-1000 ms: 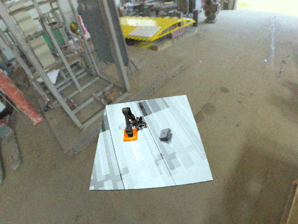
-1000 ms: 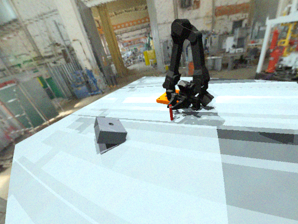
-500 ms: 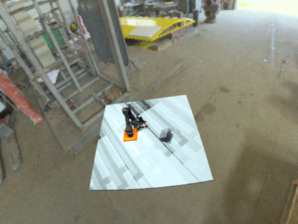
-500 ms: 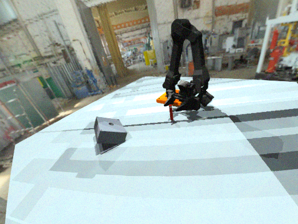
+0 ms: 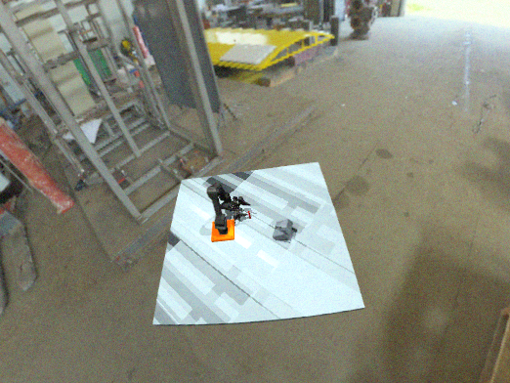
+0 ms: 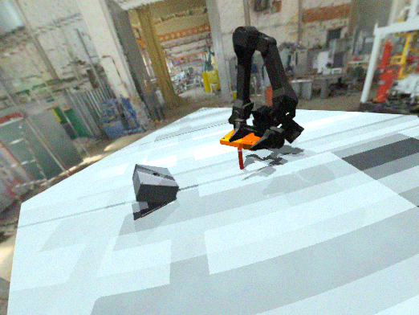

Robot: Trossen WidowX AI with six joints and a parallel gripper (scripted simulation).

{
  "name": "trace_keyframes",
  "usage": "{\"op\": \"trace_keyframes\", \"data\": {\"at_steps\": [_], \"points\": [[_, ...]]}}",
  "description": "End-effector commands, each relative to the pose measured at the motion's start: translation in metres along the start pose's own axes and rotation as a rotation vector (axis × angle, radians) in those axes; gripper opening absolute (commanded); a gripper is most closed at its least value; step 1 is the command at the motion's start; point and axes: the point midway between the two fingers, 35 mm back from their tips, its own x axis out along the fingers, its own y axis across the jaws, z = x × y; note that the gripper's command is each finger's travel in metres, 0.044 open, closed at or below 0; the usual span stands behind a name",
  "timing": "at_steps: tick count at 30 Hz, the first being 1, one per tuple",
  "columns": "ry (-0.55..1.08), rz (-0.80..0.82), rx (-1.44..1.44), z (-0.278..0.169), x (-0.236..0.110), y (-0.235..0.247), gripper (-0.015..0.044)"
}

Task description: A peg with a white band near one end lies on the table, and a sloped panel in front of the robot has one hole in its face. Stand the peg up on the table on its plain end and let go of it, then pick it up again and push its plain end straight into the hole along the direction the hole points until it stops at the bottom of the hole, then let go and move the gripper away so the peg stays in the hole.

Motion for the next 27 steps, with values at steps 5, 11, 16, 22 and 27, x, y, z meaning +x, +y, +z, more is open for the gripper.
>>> {"op": "trace_keyframes", "data": {"at_steps": [5,11,16,22,27], "points": [[0.016,0.007,0.002,0.097,-0.012,0.0,0.044],[0.001,0.02,-0.009,0.131,-0.015,-0.009,0.044],[0.001,0.02,-0.009,0.131,-0.015,-0.009,0.044],[0.078,-0.064,-0.045,0.124,-0.009,-0.017,0.044],[0.199,-0.168,-0.091,0.112,-0.001,-0.028,0.044]]}}
